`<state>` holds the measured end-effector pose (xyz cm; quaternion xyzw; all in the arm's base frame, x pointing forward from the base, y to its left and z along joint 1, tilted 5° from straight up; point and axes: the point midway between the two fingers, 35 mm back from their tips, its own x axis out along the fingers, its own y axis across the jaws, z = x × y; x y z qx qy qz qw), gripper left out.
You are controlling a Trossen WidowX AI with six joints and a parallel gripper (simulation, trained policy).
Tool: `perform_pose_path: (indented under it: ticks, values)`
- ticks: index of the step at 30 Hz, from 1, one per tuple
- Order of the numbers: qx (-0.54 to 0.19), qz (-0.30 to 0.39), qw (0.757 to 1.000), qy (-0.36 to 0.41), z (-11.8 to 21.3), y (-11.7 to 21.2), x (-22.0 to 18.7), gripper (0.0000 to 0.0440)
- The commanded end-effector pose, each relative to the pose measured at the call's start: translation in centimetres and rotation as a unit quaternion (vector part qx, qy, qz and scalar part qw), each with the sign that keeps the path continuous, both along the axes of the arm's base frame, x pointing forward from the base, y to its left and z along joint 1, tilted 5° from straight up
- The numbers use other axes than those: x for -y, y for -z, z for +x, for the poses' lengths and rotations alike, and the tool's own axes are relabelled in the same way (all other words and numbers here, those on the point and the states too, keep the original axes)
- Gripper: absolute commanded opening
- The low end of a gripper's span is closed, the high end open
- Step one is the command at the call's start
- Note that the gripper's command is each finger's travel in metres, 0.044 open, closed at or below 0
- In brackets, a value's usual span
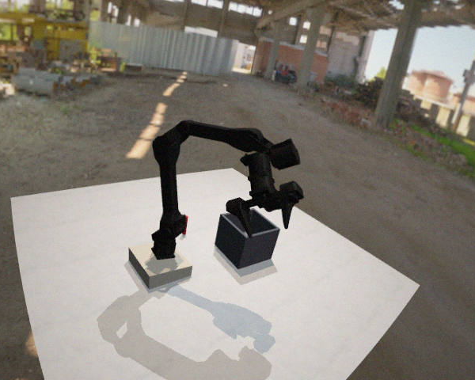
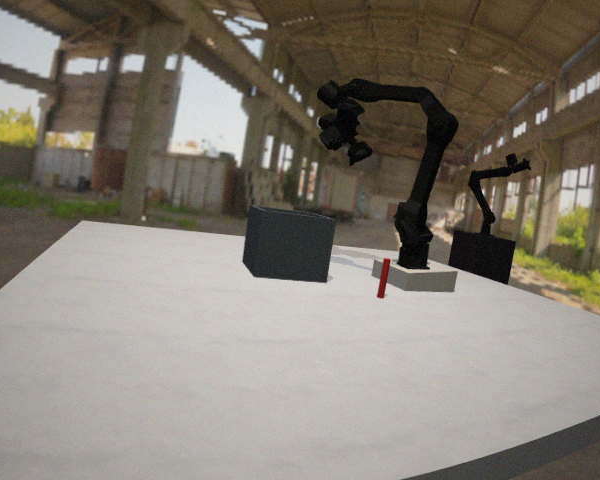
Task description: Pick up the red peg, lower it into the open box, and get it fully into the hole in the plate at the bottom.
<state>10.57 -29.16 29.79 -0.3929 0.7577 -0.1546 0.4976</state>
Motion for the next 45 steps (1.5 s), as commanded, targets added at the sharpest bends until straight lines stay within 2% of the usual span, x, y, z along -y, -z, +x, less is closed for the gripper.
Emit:
perform_pose_path:
  ticks: [1,11,21,34,45]
  values:
    - [0.05,-0.014,0.999,-0.007,1.7,-0.6,-0.7,0.044]
    - [0.22,-0.027,0.975,-0.027,7.2,-2.4,-4.1,0.044]
    - [0.381,0.013,0.924,-0.036,11.7,-3.7,-8.6,0.044]
    - [0.536,0.141,0.832,-0.01,15.8,-3.8,-15.9,0.044]
    - [0.575,0.284,0.765,0.054,17.1,-1.8,-22.7,0.044]
